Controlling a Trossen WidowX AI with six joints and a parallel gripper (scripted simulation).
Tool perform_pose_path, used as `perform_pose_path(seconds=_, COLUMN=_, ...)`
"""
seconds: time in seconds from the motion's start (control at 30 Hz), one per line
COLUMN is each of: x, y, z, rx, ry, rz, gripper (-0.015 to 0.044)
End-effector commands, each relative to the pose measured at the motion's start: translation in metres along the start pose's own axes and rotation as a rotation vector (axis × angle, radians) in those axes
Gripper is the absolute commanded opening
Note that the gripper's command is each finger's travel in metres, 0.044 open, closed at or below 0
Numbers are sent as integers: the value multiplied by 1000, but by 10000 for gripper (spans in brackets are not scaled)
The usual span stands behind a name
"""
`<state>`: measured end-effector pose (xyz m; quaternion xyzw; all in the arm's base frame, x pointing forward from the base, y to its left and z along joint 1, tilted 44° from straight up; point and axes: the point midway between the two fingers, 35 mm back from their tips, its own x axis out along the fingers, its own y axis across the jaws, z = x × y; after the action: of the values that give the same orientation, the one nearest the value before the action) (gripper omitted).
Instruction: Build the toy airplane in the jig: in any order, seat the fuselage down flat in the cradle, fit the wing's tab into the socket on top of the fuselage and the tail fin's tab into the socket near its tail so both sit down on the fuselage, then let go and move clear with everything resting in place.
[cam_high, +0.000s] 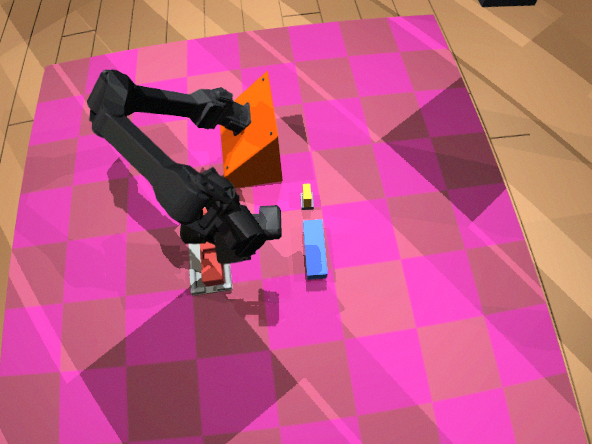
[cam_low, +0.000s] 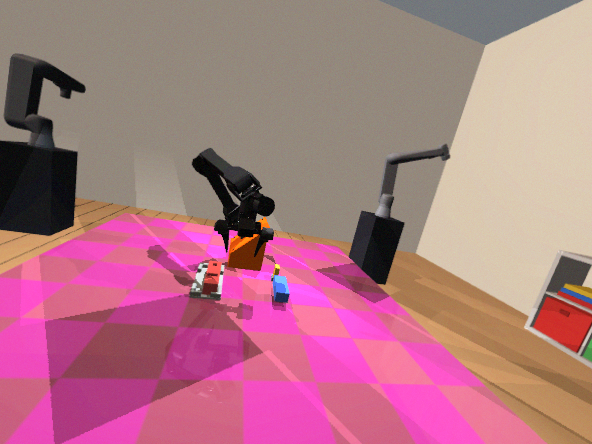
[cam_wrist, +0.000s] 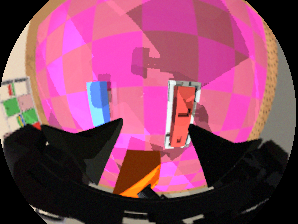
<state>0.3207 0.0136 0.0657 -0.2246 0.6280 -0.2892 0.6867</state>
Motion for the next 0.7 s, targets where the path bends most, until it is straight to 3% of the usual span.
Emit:
perform_pose_path(seconds=0.0, x=5, y=68, z=2, rx=-3, ry=12, rz=4, gripper=440)
perform_pose_path(seconds=0.2, x=12, y=154, z=-13, rx=-24, ry=17, rz=-5, gripper=440)
perform_pose_path(seconds=0.43, x=16, y=158, z=-14, rx=-25, ry=18, rz=-6, gripper=440)
perform_pose_path(seconds=0.57, x=54, y=157, z=-14, rx=-25, ry=17, rz=-7, gripper=440)
perform_pose_path(seconds=0.67, x=56, y=157, z=-14, rx=-25, ry=17, rz=-8, gripper=440)
